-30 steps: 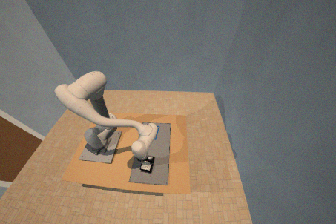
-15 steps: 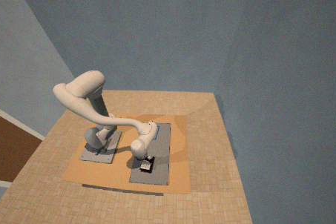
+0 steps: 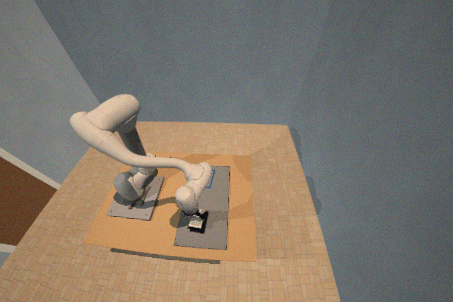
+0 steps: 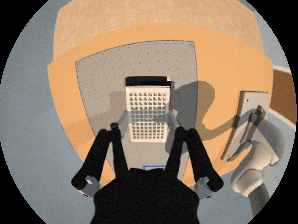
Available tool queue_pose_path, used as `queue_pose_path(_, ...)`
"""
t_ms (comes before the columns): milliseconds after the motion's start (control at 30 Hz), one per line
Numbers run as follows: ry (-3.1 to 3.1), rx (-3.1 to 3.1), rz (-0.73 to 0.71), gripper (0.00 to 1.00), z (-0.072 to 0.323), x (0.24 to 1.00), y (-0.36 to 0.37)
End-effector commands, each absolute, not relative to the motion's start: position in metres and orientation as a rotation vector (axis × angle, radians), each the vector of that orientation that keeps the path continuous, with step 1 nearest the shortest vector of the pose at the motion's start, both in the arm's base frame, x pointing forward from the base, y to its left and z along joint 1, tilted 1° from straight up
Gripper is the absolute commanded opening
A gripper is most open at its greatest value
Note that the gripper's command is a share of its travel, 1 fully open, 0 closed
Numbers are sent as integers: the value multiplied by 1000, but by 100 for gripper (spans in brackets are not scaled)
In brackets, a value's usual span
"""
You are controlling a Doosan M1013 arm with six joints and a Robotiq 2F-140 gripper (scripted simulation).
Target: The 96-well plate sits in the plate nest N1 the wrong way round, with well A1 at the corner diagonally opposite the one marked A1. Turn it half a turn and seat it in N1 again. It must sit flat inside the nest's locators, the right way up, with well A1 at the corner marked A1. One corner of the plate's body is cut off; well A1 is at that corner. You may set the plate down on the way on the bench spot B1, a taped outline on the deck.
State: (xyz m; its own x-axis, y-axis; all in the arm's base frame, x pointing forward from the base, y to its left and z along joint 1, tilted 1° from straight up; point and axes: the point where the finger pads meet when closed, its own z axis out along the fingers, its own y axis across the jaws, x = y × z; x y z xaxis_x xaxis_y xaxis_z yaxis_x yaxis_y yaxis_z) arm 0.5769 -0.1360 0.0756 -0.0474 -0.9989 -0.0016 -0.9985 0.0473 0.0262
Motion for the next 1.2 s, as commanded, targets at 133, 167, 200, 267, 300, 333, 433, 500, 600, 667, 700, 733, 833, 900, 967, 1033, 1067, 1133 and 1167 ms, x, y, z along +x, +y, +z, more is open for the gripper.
queue_pose_path(133, -2261, 2157, -31, 0, 76, 577, -136)
queue_pose_path(167, -2261, 2157, -31, 0, 76, 577, -136)
queue_pose_path(200, -2261, 2157, -31, 0, 76, 577, -136)
queue_pose_path(267, -2261, 2157, -31, 0, 76, 577, -136)
queue_pose_path(300, -2261, 2157, -31, 0, 76, 577, -136)
queue_pose_path(333, -2261, 2157, -31, 0, 76, 577, -136)
queue_pose_path(433, -2189, 2231, -32, 0, 76, 576, -129)
queue_pose_path(500, -2113, 2303, -33, 0, 75, 576, -123)
queue_pose_path(600, -1996, 2407, -34, 0, 75, 575, -113)
queue_pose_path(667, -1996, 2408, -34, 0, 75, 575, -106)
queue_pose_path(700, -1996, 2408, -34, 0, 75, 575, -103)
queue_pose_path(733, -1996, 2408, -34, 0, 75, 574, -99)
queue_pose_path(833, -1996, 2408, -34, 0, 74, 574, -89)
queue_pose_path(900, -1996, 2408, -34, 0, 74, 573, -86)
queue_pose_path(967, -1996, 2408, -34, 0, 74, 573, -83)
queue_pose_path(1033, -1996, 2408, -34, 0, 74, 573, -76)
queue_pose_path(1067, -1996, 2408, -34, 0, 74, 572, -73)
queue_pose_path(1133, -1996, 2408, -34, 0, 74, 572, -66)
queue_pose_path(1167, -1996, 2408, -34, 0, 74, 572, -63)
